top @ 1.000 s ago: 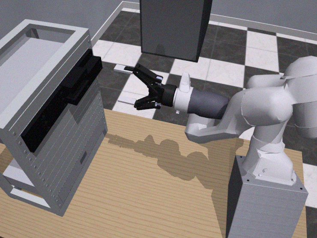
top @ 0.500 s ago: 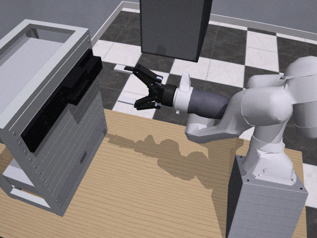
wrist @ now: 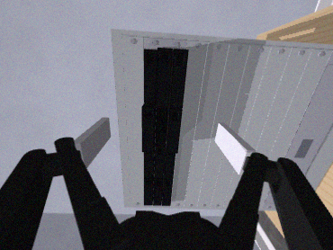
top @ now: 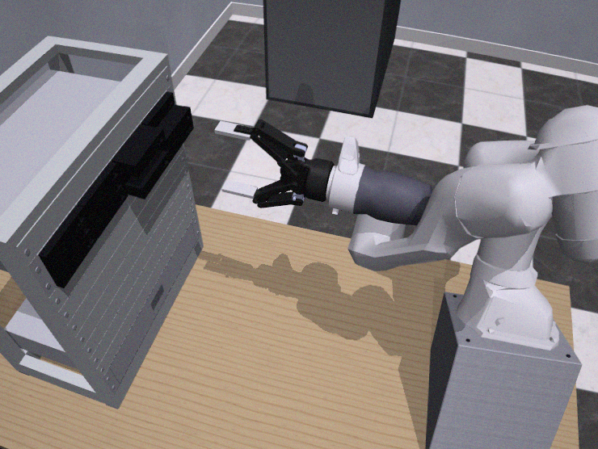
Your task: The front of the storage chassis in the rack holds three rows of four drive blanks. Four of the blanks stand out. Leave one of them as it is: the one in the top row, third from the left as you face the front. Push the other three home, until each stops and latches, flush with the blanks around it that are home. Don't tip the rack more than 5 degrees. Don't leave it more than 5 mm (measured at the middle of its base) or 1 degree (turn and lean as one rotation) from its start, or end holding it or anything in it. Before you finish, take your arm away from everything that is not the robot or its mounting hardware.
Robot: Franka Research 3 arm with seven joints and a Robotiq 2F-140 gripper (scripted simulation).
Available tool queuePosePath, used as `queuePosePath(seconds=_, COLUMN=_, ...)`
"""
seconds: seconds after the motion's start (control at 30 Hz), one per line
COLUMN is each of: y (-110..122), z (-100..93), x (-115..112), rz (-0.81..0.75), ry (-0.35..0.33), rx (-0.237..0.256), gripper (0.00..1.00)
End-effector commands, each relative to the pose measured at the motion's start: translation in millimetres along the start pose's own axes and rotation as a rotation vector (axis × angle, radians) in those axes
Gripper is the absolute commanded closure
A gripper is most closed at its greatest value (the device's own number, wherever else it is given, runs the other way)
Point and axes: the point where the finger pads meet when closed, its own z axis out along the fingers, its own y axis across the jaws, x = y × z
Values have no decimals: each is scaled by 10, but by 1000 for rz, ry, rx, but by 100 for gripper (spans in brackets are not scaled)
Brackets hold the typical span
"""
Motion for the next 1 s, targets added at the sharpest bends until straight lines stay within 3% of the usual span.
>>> queuePosePath(seconds=0.0, y=14, z=-1, x=2, rz=3, ry=-1, rx=-3, gripper=0)
queuePosePath(seconds=0.23, y=17, z=59, x=-57, rz=-1, ry=1, rx=-5, gripper=0)
queuePosePath(seconds=0.6, y=39, z=465, x=-447, rz=-1, ry=1, rx=-5, gripper=0)
queuePosePath(seconds=0.97, y=50, z=672, x=-646, rz=-1, ry=1, rx=-5, gripper=0)
